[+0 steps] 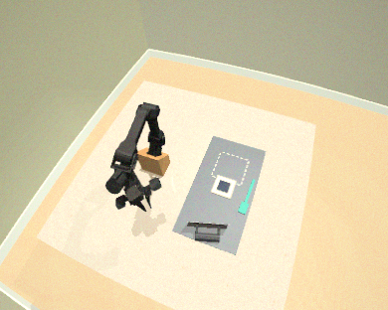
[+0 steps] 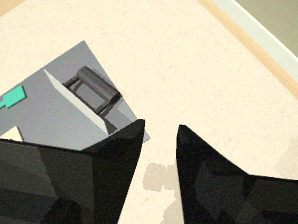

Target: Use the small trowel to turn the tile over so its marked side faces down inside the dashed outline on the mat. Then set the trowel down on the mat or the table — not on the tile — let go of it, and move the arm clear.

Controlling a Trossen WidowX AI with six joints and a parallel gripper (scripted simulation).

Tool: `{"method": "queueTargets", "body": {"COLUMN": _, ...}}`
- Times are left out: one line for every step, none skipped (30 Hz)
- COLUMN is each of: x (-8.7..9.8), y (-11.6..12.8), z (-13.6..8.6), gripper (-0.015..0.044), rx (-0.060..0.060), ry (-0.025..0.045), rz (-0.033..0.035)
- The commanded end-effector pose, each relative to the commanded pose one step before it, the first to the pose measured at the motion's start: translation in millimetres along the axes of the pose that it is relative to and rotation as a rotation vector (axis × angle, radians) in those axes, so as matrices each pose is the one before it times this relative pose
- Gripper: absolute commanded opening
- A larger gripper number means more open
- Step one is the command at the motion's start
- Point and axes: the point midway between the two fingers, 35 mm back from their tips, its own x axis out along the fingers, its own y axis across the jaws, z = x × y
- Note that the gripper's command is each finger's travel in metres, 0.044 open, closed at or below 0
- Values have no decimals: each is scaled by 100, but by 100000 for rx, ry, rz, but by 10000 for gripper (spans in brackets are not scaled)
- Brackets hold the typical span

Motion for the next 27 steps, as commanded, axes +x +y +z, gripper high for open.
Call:
{"method": "queueTargets", "body": {"x": 3319, "y": 2164, "z": 530, "gripper": 100, "rx": 4772, "ry": 9103, "rz": 188}}
{"method": "queueTargets", "body": {"x": 768, "y": 498, "z": 69, "gripper": 100, "rx": 1117, "ry": 2099, "rz": -15}}
{"method": "queueTargets", "body": {"x": 749, "y": 481, "z": 54, "gripper": 100, "rx": 1220, "ry": 2077, "rz": -75}}
{"method": "queueTargets", "body": {"x": 733, "y": 467, "z": 40, "gripper": 100, "rx": 1303, "ry": 2056, "rz": -135}}
{"method": "queueTargets", "body": {"x": 730, "y": 464, "z": 28, "gripper": 100, "rx": 1325, "ry": 2048, "rz": -201}}
{"method": "queueTargets", "body": {"x": 731, "y": 465, "z": 17, "gripper": 100, "rx": 1325, "ry": 2043, "rz": -270}}
{"method": "queueTargets", "body": {"x": 732, "y": 465, "z": 6, "gripper": 100, "rx": 1326, "ry": 2036, "rz": -339}}
{"method": "queueTargets", "body": {"x": 733, "y": 464, "z": -6, "gripper": 100, "rx": 1326, "ry": 2026, "rz": -407}}
{"method": "queueTargets", "body": {"x": 728, "y": 458, "z": -17, "gripper": 100, "rx": 1356, "ry": 2008, "rz": -471}}
{"method": "queueTargets", "body": {"x": 743, "y": 443, "z": -36, "gripper": 100, "rx": 1949, "ry": 2179, "rz": -544}}
{"method": "queueTargets", "body": {"x": 806, "y": 478, "z": -54, "gripper": 100, "rx": 2113, "ry": 2339, "rz": -686}}
{"method": "queueTargets", "body": {"x": 807, "y": 475, "z": -69, "gripper": 100, "rx": 2114, "ry": 2312, "rz": -786}}
{"method": "queueTargets", "body": {"x": 808, "y": 472, "z": -84, "gripper": 100, "rx": 2117, "ry": 2282, "rz": -885}}
{"method": "queueTargets", "body": {"x": 809, "y": 468, "z": -99, "gripper": 100, "rx": 2119, "ry": 2247, "rz": -983}}
{"method": "queueTargets", "body": {"x": 810, "y": 463, "z": -114, "gripper": 100, "rx": 2122, "ry": 2208, "rz": -1079}}
{"method": "queueTargets", "body": {"x": 811, "y": 458, "z": -128, "gripper": 100, "rx": 2126, "ry": 2166, "rz": -1173}}
{"method": "queueTargets", "body": {"x": 811, "y": 452, "z": -142, "gripper": 100, "rx": 2129, "ry": 2119, "rz": -1266}}
{"method": "queueTargets", "body": {"x": 812, "y": 446, "z": -156, "gripper": 100, "rx": 2134, "ry": 2069, "rz": -1357}}
{"method": "queueTargets", "body": {"x": 813, "y": 439, "z": -170, "gripper": 100, "rx": 2138, "ry": 2015, "rz": -1446}}
{"method": "queueTargets", "body": {"x": 740, "y": 396, "z": -165, "gripper": 100, "rx": 1862, "ry": 1754, "rz": -1392}}
{"method": "queueTargets", "body": {"x": 739, "y": 389, "z": -175, "gripper": 100, "rx": 1865, "ry": 1704, "rz": -1458}}
{"method": "queueTargets", "body": {"x": 732, "y": 378, "z": -184, "gripper": 100, "rx": 1897, "ry": 1651, "rz": -1507}}
{"method": "queueTargets", "body": {"x": 730, "y": 369, "z": -193, "gripper": 100, "rx": 1909, "ry": 1598, "rz": -1567}}
{"method": "queueTargets", "body": {"x": 729, "y": 362, "z": -203, "gripper": 100, "rx": 1916, "ry": 1542, "rz": -1627}}
{"method": "queueTargets", "body": {"x": 715, "y": 345, "z": -209, "gripper": 100, "rx": 1971, "ry": 1486, "rz": -1655}}
{"method": "queueTargets", "body": {"x": 705, "y": 333, "z": -214, "gripper": 100, "rx": 1951, "ry": 1408, "rz": -1689}}
{"method": "queueTargets", "body": {"x": 539, "y": 249, "z": -170, "gripper": 100, "rx": 1513, "ry": 1043, "rz": -1329}}
